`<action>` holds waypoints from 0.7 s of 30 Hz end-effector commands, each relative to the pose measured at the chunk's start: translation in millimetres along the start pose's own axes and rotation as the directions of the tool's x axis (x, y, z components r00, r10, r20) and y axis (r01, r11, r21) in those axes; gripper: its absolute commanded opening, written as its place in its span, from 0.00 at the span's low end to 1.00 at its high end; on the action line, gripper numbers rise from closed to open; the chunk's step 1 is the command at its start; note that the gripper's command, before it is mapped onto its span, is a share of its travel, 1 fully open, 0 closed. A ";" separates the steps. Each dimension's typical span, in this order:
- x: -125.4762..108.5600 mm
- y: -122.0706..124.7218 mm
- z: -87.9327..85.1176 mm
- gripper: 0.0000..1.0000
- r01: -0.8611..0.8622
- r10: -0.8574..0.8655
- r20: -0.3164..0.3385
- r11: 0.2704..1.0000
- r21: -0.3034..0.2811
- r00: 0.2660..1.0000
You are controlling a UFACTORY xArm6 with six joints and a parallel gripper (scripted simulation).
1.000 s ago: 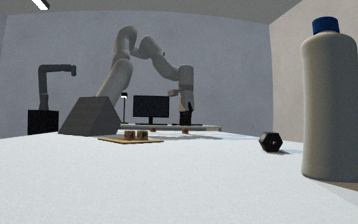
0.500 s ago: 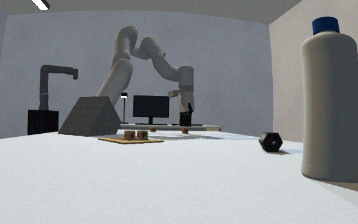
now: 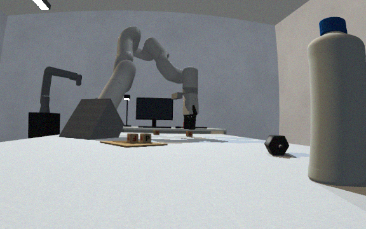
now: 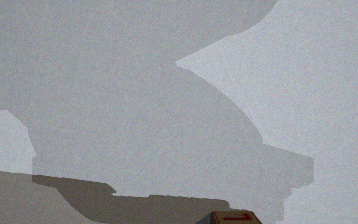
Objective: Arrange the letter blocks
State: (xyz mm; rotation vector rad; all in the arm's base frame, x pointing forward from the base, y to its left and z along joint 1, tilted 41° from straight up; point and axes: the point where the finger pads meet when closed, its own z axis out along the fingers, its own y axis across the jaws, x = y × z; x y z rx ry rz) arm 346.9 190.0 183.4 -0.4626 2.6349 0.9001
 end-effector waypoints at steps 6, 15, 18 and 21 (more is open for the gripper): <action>-1.2 0.2 11.0 0.64 0.001 -0.001 0.003 1.000 0.000 1.000; -1.2 0.2 23.4 0.64 0.001 -0.001 0.003 1.000 0.000 1.000; -1.2 0.2 26.9 0.64 0.001 -0.001 0.003 1.000 0.000 1.000; -1.2 0.2 28.9 0.64 0.001 -0.001 0.003 1.000 0.000 1.000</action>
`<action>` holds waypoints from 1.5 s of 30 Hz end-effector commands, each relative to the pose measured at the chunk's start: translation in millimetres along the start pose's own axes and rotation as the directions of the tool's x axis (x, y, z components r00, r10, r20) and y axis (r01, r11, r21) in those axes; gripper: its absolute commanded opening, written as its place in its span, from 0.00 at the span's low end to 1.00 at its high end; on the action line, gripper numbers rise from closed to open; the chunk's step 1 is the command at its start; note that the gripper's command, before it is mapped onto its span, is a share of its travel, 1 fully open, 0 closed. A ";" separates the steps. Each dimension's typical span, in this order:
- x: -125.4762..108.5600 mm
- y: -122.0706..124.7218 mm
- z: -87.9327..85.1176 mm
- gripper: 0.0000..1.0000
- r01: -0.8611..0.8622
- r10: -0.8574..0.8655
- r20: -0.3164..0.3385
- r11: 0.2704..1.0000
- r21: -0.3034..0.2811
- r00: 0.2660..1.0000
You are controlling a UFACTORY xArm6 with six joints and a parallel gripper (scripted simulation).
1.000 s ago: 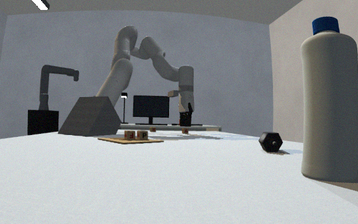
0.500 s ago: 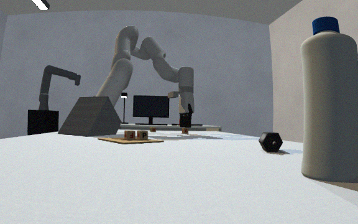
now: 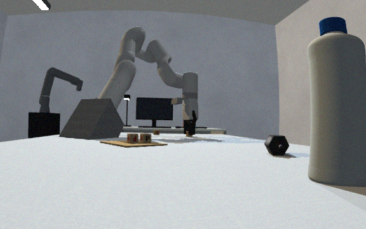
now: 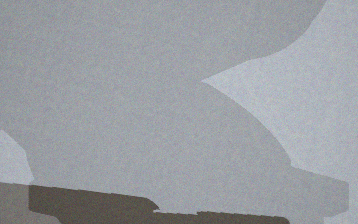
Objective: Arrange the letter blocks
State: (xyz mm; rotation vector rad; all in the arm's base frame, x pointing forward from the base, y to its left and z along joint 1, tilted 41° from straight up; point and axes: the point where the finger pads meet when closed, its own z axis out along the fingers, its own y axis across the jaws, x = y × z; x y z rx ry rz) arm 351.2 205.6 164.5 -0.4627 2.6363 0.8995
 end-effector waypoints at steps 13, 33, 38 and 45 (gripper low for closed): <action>-1.6 0.2 4.5 0.64 0.001 -0.001 0.004 1.000 0.000 1.000; -1.6 0.2 4.5 0.64 0.001 -0.001 0.004 1.000 0.000 1.000; -1.6 0.2 4.5 0.64 0.001 -0.001 0.004 1.000 0.000 1.000; -1.6 0.2 4.5 0.43 0.001 -0.001 0.004 1.000 0.000 1.000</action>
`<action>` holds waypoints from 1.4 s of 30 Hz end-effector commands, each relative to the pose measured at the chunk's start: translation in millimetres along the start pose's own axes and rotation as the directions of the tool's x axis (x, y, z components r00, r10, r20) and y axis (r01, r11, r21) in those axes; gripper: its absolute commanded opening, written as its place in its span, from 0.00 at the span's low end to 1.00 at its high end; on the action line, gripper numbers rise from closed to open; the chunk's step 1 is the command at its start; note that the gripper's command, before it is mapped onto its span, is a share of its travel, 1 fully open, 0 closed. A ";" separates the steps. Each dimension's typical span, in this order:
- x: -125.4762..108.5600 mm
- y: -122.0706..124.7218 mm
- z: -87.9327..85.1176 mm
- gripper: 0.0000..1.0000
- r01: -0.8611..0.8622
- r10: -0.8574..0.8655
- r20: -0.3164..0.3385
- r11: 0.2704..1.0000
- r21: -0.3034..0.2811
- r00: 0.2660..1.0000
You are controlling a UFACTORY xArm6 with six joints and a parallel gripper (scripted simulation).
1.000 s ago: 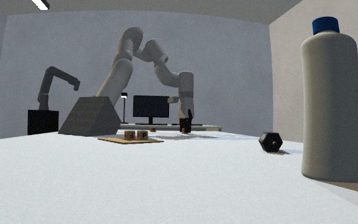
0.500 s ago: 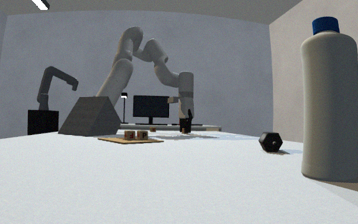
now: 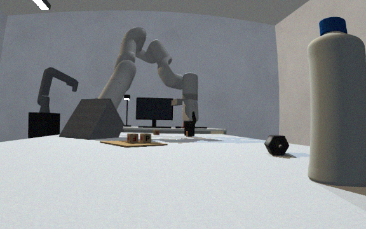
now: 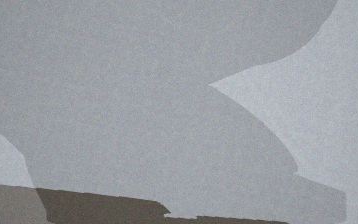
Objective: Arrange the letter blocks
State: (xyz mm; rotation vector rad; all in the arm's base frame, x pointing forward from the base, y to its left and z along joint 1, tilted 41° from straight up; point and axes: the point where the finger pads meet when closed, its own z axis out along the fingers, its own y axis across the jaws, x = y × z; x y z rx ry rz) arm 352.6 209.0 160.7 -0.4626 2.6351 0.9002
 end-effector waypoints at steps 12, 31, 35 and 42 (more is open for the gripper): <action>-1.2 0.2 -0.7 0.23 0.001 -0.001 0.003 1.000 0.000 1.000; -1.2 0.2 -0.7 0.23 0.001 -0.001 0.003 1.000 0.000 1.000; -1.2 0.2 -0.7 0.23 0.001 -0.001 0.003 1.000 0.000 1.000; -1.2 0.2 -0.7 0.23 0.001 -0.001 0.003 1.000 0.000 1.000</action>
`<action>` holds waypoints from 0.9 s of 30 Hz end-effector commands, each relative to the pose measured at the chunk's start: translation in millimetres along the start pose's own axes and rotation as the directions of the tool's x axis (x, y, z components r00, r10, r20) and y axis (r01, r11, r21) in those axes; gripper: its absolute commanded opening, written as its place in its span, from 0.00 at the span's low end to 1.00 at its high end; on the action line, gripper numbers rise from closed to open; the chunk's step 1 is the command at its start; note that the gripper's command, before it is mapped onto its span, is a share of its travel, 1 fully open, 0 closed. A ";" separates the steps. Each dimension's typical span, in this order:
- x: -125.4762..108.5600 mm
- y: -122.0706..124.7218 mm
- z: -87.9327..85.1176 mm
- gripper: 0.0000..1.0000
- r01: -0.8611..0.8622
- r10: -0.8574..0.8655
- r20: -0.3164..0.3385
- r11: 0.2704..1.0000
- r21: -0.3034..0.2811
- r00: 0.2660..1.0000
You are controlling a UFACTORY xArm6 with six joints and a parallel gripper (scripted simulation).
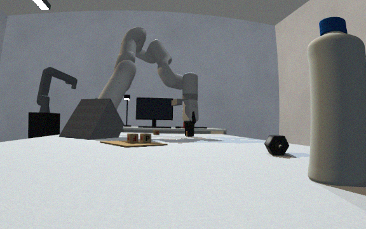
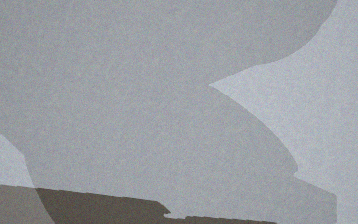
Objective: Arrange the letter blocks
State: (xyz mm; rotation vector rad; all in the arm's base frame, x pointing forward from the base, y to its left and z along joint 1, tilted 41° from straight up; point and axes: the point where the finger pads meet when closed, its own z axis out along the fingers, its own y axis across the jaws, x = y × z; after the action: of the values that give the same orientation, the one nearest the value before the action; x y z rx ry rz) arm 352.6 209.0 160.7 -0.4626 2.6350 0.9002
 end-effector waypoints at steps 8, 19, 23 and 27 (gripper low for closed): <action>-1.2 0.2 -4.0 0.23 0.001 -0.001 0.003 1.000 0.000 1.000; -1.2 0.2 -74.6 0.23 0.001 -0.001 0.003 1.000 0.001 1.000; -1.2 0.2 -86.5 0.23 0.001 -0.001 0.003 1.000 0.001 1.000; -1.2 0.2 -99.4 0.23 0.001 -0.001 0.003 1.000 0.001 1.000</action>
State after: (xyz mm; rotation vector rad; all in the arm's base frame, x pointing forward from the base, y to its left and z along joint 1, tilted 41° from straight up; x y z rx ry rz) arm 341.4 161.1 215.7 -0.4550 2.6305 0.8866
